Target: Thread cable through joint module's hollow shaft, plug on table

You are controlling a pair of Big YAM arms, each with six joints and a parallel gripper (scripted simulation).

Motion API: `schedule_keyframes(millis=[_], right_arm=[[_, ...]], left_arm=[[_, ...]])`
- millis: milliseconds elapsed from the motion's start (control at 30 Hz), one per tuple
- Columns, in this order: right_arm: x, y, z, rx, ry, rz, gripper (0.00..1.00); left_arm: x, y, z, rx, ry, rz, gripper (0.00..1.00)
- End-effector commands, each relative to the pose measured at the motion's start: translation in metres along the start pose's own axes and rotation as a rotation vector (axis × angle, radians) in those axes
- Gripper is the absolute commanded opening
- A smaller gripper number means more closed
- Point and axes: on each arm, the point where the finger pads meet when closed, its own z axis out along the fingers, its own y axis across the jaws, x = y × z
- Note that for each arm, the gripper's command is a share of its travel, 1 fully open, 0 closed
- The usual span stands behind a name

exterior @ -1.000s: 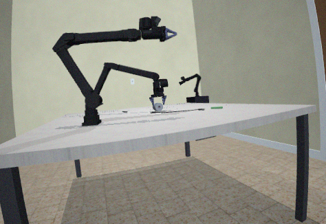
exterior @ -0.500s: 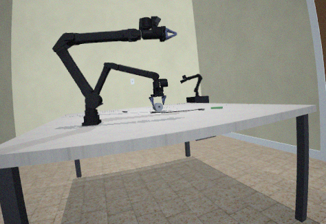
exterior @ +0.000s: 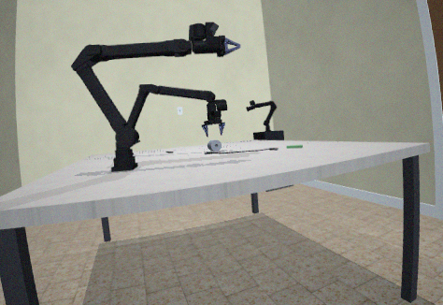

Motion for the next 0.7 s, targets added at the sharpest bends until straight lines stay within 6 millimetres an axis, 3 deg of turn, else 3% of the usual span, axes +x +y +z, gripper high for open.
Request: schedule_keyframes(millis=[0, 100, 133, 233, 267, 300, 467, 667], right_arm=[[-0.039, 0.006, -0.003, -0.009, -0.055, -0.013, 0.0], [-0.039, 0.006, -0.003, -0.009, -0.055, -0.013, 0.0], [-0.038, 0.007, -0.003, -0.01, -0.054, -0.015, 0.27], [-0.04, 0.005, -0.003, -0.006, -0.058, -0.015, 0.27], [-0.03, 0.003, -0.002, -0.003, -0.047, -0.004, 0.27], [-0.039, 0.007, -0.003, -0.01, -0.055, -0.008, 0.27], [-0.039, 0.006, -0.003, -0.01, -0.055, -0.008, 0.27], [-0.039, 0.006, -0.003, -0.01, -0.055, -0.008, 0.27]], left_arm=[[-0.015, 0.016, -0.063, -0.079, -0.048, -0.003, 0.96], [-0.016, 0.016, -0.045, -0.055, -0.034, -0.003, 0.96], [-0.004, 0.024, -0.076, -0.103, -0.06, -0.032, 0.96], [-0.008, 0.032, -0.079, -0.141, -0.082, -0.042, 0.96], [-0.004, 0.026, -0.07, -0.124, -0.073, -0.053, 0.96], [0.003, 0.013, -0.048, -0.086, -0.051, -0.063, 0.96], [0.006, 0.021, -0.069, -0.165, -0.104, -0.151, 0.96], [0.016, 0.032, -0.111, -0.307, -0.215, -0.31, 0.96]])
